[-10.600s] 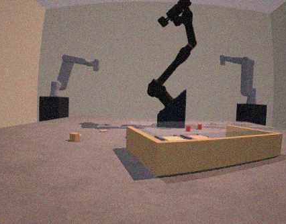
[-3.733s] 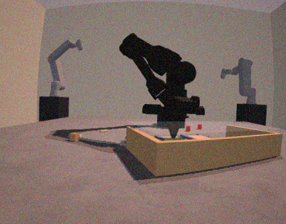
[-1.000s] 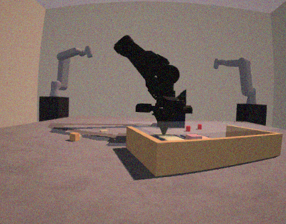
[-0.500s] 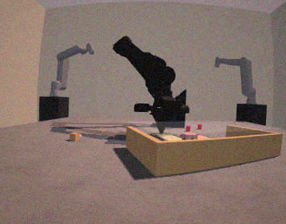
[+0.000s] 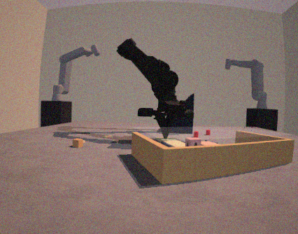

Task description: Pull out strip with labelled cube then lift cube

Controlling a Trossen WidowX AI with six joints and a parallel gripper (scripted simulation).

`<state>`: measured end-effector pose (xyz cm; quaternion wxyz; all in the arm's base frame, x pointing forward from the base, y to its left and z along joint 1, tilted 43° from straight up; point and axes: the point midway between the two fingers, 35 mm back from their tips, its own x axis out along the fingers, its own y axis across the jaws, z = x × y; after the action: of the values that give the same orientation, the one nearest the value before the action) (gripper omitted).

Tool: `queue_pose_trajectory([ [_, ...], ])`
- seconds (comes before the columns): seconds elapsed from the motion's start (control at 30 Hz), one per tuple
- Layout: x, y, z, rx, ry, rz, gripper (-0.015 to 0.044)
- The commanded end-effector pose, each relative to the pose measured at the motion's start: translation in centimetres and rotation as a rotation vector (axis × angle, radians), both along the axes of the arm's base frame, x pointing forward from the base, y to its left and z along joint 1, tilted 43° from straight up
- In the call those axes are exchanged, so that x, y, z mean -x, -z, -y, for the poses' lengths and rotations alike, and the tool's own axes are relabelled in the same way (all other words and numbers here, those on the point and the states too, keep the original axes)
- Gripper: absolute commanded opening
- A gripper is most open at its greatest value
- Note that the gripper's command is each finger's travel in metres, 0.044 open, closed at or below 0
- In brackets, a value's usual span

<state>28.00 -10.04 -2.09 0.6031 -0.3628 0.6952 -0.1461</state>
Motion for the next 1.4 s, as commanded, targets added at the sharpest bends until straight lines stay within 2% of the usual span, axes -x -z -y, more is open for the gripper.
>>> queue_pose_trajectory([
  [0.0,1.4,0.1,0.7,0.008,0.014,-0.024,0.0],
  [1.37,6.3,-1.3,1.9,0.009,0.014,-0.027,0.0],
])
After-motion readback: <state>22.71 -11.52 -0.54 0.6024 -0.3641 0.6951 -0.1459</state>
